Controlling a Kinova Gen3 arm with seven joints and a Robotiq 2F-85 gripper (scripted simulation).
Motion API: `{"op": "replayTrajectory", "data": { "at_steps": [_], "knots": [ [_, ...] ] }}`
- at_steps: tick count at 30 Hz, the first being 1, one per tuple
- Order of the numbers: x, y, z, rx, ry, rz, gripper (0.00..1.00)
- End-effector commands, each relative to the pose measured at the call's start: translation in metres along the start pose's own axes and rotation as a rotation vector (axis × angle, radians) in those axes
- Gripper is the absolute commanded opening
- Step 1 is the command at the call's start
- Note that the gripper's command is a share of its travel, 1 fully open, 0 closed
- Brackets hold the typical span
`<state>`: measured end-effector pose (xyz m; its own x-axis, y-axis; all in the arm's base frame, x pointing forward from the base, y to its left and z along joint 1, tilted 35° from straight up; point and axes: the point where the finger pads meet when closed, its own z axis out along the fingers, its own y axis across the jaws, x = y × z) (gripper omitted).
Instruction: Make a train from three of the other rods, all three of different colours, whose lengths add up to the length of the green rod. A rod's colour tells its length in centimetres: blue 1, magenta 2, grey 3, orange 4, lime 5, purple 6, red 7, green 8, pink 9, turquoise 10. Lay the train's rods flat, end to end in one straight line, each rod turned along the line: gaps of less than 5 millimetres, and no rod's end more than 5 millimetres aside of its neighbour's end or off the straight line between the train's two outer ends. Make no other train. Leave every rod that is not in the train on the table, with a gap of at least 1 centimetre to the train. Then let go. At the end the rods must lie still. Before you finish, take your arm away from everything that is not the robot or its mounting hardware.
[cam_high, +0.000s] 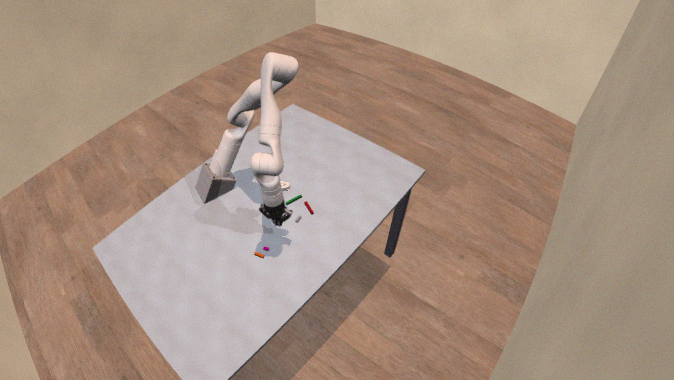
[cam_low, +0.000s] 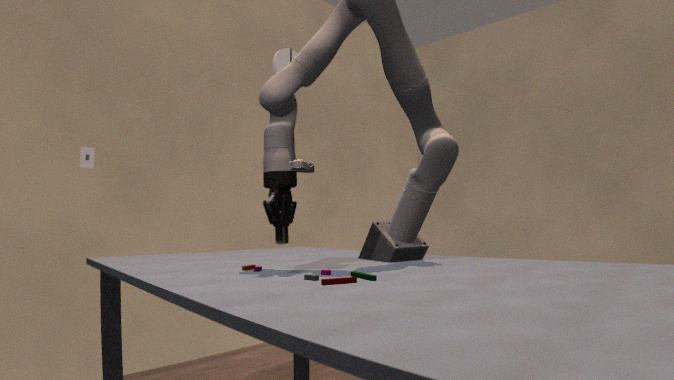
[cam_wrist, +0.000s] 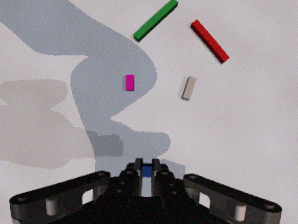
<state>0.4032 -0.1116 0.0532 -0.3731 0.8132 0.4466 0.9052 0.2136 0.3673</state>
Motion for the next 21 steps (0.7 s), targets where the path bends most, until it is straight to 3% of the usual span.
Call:
{"op": "replayTrajectory", "data": {
  "at_steps": [1, 15, 21],
  "knots": [
    [-0.006, 0.006, -0.025, -0.016, -0.03, -0.007, 0.05],
    [-0.006, 0.006, -0.032, -0.016, -0.03, -0.007, 0.05],
    [-0.005, -0.007, -0.032, -0.016, -0.031, -0.007, 0.05]
  ]
}}
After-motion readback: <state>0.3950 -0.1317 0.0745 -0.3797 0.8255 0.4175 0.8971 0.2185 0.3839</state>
